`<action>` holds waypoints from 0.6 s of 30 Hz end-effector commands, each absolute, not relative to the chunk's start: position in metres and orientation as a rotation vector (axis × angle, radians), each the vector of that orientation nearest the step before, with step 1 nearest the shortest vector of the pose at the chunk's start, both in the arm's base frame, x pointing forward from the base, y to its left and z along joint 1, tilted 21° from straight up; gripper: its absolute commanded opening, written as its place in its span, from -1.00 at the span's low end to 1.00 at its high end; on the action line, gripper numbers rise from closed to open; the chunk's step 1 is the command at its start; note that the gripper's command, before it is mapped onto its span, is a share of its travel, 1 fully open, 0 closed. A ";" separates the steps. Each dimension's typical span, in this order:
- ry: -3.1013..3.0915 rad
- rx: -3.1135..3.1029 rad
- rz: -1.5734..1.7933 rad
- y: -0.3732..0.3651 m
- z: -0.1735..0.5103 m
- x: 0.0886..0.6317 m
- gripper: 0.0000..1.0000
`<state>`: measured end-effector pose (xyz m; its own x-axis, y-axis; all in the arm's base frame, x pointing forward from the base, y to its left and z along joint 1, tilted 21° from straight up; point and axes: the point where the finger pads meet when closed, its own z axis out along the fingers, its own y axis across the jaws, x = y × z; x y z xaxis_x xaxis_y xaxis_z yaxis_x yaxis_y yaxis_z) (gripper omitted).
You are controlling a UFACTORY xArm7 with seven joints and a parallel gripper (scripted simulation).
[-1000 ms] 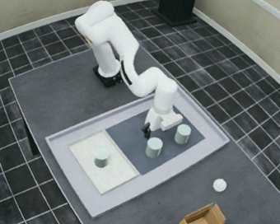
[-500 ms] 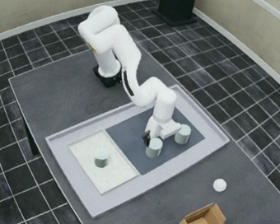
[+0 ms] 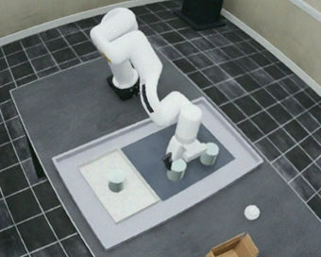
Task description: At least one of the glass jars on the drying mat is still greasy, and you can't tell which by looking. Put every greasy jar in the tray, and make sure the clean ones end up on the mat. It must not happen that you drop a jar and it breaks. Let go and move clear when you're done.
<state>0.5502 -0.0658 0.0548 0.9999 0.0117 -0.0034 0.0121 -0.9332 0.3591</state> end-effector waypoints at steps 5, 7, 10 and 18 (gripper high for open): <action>0.019 2.775 0.007 -0.071 0.040 0.552 1.00; 0.019 2.775 0.007 -0.071 0.040 0.552 1.00; 0.019 2.775 0.007 -0.073 0.035 0.553 1.00; 0.019 2.775 0.007 -0.079 0.020 0.553 1.00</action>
<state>0.5503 -0.0771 0.0252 0.9999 0.0118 -0.0033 0.0122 -0.9332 0.3590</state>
